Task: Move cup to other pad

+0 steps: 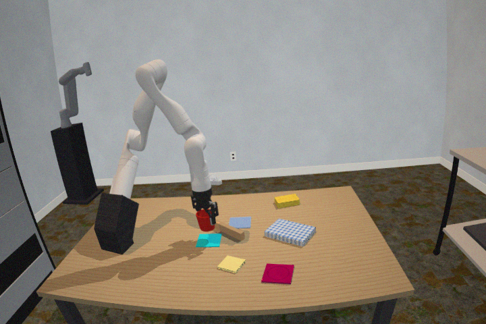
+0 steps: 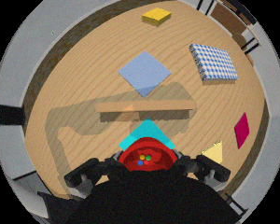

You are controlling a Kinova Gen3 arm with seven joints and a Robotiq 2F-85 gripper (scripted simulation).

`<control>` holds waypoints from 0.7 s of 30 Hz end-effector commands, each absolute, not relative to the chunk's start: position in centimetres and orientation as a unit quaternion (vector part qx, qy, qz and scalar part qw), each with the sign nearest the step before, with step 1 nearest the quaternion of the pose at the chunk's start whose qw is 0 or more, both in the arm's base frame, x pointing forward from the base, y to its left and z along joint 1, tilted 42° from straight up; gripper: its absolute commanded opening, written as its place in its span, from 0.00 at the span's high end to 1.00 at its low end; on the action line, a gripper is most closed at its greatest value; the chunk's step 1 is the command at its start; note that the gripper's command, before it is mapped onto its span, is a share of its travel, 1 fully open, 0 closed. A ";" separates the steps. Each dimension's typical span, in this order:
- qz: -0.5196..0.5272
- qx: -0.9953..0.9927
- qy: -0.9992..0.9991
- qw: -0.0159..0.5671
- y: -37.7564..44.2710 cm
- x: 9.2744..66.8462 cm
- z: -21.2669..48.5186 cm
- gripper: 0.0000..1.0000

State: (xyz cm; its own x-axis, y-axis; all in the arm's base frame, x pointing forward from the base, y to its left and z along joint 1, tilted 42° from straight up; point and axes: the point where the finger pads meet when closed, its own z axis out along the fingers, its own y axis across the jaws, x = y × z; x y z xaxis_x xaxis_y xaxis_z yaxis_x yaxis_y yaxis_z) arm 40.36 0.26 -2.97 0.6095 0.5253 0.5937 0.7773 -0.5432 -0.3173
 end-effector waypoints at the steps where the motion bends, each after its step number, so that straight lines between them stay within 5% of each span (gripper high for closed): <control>1: -0.222 -0.850 -0.384 0.285 0.2 40.2 -3.1 0.17; 21: -0.222 -0.851 -0.383 0.283 1.9 40.8 -5.7 0.17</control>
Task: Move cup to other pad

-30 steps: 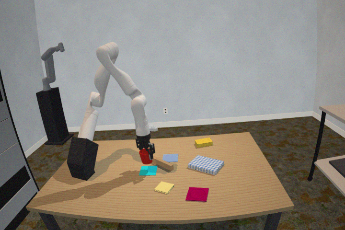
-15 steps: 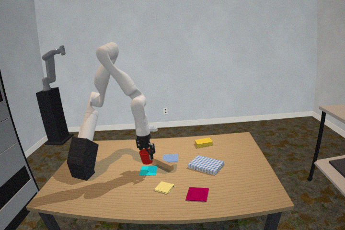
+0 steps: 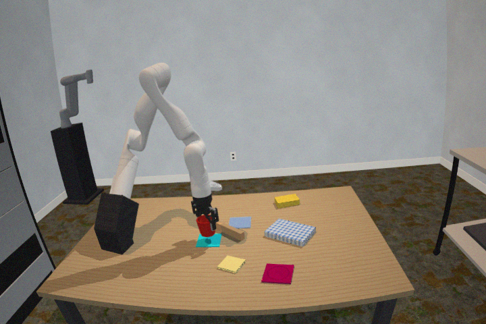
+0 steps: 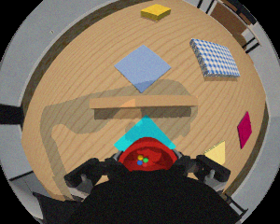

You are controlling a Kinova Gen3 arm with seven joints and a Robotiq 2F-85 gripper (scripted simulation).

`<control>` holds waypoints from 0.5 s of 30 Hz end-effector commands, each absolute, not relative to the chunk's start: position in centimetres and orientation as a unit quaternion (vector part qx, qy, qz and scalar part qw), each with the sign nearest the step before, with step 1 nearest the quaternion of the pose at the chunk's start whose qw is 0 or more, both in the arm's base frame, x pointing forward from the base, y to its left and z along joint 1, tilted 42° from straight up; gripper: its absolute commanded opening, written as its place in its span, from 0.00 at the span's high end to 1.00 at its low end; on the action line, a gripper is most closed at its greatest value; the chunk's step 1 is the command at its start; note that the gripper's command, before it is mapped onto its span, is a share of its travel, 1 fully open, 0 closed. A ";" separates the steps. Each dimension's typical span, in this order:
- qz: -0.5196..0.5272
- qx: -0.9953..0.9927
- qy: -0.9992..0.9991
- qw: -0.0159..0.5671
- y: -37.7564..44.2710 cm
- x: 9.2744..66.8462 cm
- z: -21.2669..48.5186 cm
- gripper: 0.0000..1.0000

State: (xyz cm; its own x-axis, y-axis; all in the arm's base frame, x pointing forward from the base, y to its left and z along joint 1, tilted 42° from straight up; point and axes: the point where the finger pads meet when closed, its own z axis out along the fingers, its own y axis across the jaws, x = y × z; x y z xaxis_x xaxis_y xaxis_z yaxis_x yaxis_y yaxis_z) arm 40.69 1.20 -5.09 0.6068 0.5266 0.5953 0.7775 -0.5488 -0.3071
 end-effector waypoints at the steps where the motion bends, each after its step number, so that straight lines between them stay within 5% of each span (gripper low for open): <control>1: -0.222 -0.851 -0.383 0.283 1.9 40.8 -5.7 0.17; 15: -0.222 -0.850 -0.384 0.284 2.8 40.9 -6.9 0.17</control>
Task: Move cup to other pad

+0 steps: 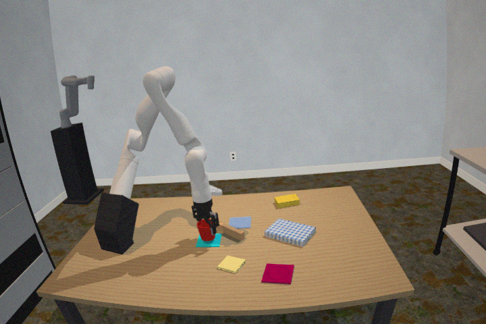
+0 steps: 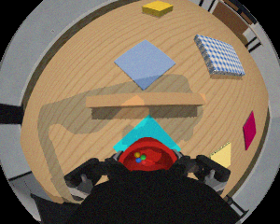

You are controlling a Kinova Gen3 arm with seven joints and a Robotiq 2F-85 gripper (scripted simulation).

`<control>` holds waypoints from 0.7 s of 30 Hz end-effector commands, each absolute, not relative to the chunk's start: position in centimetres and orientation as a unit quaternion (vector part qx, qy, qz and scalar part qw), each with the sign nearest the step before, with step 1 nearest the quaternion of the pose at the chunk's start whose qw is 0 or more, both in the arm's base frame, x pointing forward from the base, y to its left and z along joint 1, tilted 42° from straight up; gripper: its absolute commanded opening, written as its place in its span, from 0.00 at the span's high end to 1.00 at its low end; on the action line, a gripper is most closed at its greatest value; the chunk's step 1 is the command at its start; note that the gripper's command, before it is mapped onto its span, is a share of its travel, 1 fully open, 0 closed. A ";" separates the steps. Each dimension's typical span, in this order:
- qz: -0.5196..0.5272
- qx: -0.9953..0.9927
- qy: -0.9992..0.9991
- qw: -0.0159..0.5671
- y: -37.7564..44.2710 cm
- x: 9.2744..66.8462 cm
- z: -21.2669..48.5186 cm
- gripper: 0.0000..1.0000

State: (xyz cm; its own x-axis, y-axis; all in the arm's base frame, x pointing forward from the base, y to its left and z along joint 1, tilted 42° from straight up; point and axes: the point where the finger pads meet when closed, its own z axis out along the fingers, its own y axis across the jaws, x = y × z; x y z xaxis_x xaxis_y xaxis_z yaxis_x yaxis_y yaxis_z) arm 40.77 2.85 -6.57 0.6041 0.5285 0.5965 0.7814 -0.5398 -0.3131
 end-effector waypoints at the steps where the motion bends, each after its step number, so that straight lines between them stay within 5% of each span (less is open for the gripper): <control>1: -0.222 -0.850 -0.384 0.284 2.8 40.9 -6.9 0.17; 21: -0.222 -0.850 -0.384 0.284 2.9 41.0 -7.0 0.17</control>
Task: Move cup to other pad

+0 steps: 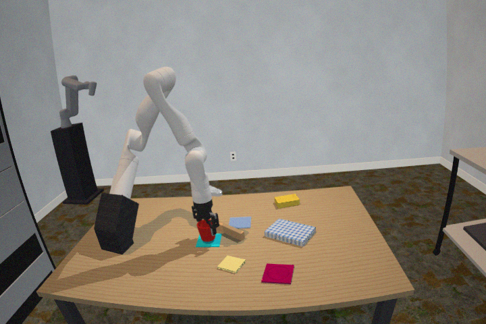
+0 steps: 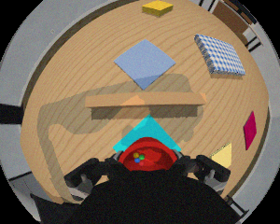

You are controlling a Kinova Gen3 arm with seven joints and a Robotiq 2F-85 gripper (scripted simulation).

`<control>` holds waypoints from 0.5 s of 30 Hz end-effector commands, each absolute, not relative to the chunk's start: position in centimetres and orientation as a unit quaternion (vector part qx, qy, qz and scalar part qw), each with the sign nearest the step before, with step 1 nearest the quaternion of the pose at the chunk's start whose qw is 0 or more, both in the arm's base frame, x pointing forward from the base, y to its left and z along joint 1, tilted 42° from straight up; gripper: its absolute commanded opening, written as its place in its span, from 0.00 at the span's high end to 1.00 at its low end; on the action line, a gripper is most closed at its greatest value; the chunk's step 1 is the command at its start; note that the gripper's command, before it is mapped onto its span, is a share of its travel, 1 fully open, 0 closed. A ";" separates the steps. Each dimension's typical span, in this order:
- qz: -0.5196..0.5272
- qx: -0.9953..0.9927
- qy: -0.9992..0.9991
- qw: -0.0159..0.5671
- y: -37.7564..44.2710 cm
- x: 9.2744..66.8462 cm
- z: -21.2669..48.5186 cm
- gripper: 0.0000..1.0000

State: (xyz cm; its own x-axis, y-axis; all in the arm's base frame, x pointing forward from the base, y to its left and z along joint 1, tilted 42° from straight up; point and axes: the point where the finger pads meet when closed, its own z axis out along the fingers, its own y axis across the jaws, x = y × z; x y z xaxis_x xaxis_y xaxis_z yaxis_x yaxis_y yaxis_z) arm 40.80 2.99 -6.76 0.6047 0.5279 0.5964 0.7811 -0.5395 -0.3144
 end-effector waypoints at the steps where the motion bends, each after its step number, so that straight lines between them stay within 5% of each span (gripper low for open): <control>1: -0.222 -0.850 -0.384 0.284 2.9 41.0 -7.0 0.17; 15: -0.222 -0.850 -0.384 0.284 3.4 41.3 -7.5 0.17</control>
State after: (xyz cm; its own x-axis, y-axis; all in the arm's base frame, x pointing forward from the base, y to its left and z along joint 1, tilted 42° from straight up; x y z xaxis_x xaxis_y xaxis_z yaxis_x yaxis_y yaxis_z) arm 41.10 3.42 -7.23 0.6031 0.5293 0.5968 0.7823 -0.5388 -0.3126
